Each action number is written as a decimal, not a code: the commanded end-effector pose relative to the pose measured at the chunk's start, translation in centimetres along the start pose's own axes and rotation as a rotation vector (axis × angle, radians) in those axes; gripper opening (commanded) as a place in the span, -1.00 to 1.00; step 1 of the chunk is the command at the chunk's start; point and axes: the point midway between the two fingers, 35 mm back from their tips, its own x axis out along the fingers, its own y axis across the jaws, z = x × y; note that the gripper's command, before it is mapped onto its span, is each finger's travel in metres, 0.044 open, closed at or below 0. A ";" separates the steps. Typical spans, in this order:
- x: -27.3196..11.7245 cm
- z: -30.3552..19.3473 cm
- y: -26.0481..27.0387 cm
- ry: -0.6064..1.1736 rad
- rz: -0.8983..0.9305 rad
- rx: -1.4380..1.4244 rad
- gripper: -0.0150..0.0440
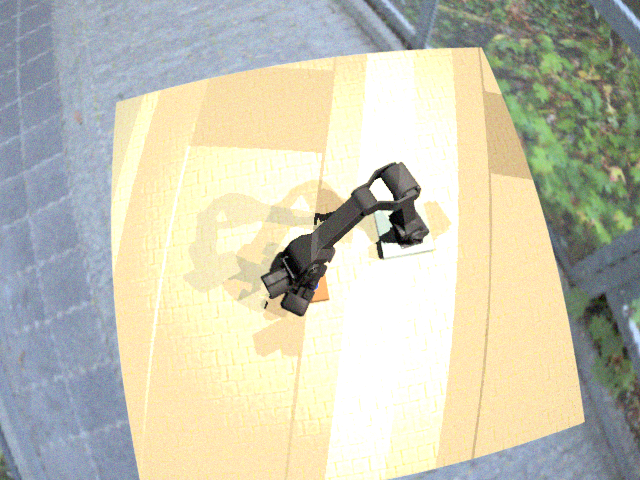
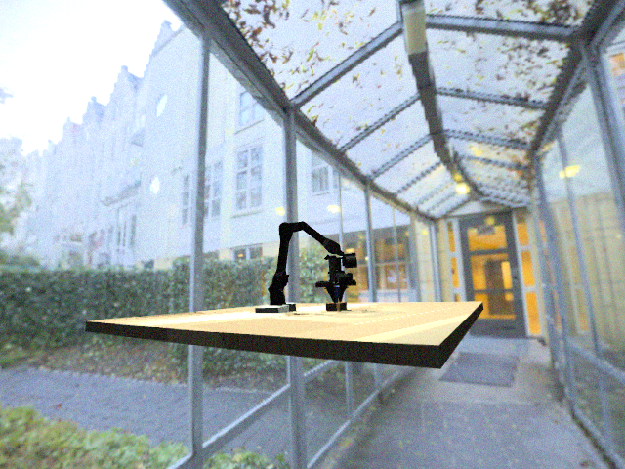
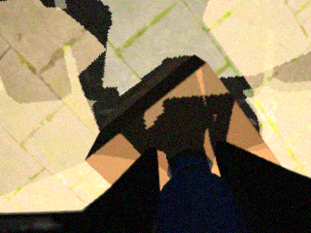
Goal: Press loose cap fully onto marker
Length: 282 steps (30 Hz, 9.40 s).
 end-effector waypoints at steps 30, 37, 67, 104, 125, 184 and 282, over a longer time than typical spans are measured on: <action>0.7 0.0 -0.2 0.005 -0.007 -0.004 -0.49; 0.7 0.0 -0.2 0.005 -0.007 -0.004 -0.49; 0.7 0.0 -0.2 0.005 -0.007 -0.004 -0.49; 0.7 0.0 -0.2 0.005 -0.007 -0.004 -0.49; 0.8 0.0 -0.3 0.005 -0.007 -0.004 -0.49; 0.8 0.0 -0.3 0.005 -0.007 -0.004 -0.49; -7.2 -0.7 0.4 0.007 -0.004 -0.608 -0.49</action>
